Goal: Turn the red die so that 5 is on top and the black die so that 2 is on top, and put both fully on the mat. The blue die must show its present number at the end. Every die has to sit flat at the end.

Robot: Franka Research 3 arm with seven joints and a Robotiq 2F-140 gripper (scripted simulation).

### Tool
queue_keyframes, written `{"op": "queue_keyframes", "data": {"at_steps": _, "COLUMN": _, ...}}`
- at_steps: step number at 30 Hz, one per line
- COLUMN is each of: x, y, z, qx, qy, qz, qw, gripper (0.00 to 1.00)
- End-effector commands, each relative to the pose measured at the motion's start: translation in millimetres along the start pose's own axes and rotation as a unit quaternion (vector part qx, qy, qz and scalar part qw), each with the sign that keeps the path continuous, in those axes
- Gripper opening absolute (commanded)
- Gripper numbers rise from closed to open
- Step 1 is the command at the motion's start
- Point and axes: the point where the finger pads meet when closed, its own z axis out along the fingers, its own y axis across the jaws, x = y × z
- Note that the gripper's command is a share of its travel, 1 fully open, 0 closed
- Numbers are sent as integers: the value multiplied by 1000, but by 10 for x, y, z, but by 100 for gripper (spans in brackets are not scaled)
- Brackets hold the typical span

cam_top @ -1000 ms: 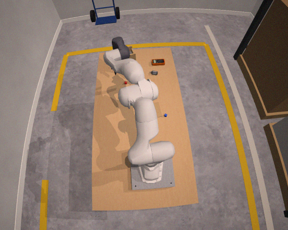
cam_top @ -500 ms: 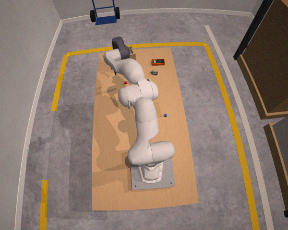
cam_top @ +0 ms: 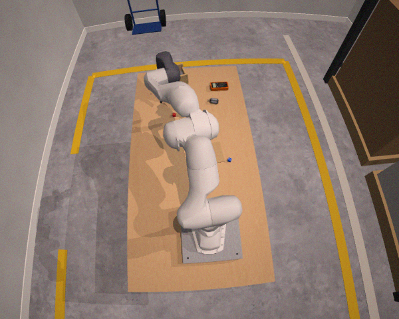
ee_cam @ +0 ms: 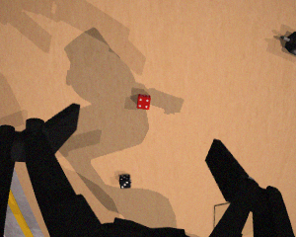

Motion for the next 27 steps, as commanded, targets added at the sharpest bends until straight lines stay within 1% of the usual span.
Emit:
{"op": "queue_keyframes", "data": {"at_steps": 1, "x": -14, "y": -23, "z": 20, "qx": 1, "qy": -1, "qz": 87, "qw": 996, "gripper": 100}}
{"op": "queue_keyframes", "data": {"at_steps": 12, "x": -18, "y": -17, "z": 62, "qx": 0, "qy": -4, "qz": 182, "qw": 983, "gripper": 100}}
{"op": "queue_keyframes", "data": {"at_steps": 14, "x": -18, "y": -17, "z": 62, "qx": 0, "qy": -4, "qz": 182, "qw": 983, "gripper": 100}}
{"op": "queue_keyframes", "data": {"at_steps": 16, "x": -19, "y": -16, "z": 75, "qx": -1, "qy": -4, "qz": 212, "qw": 977, "gripper": 100}}
{"op": "queue_keyframes", "data": {"at_steps": 21, "x": -20, "y": -14, "z": 90, "qx": -1, "qy": -5, "qz": 248, "qw": 969, "gripper": 100}}
{"op": "queue_keyframes", "data": {"at_steps": 27, "x": -22, "y": -11, "z": 112, "qx": -2, "qy": -5, "qz": 304, "qw": 953, "gripper": 100}}
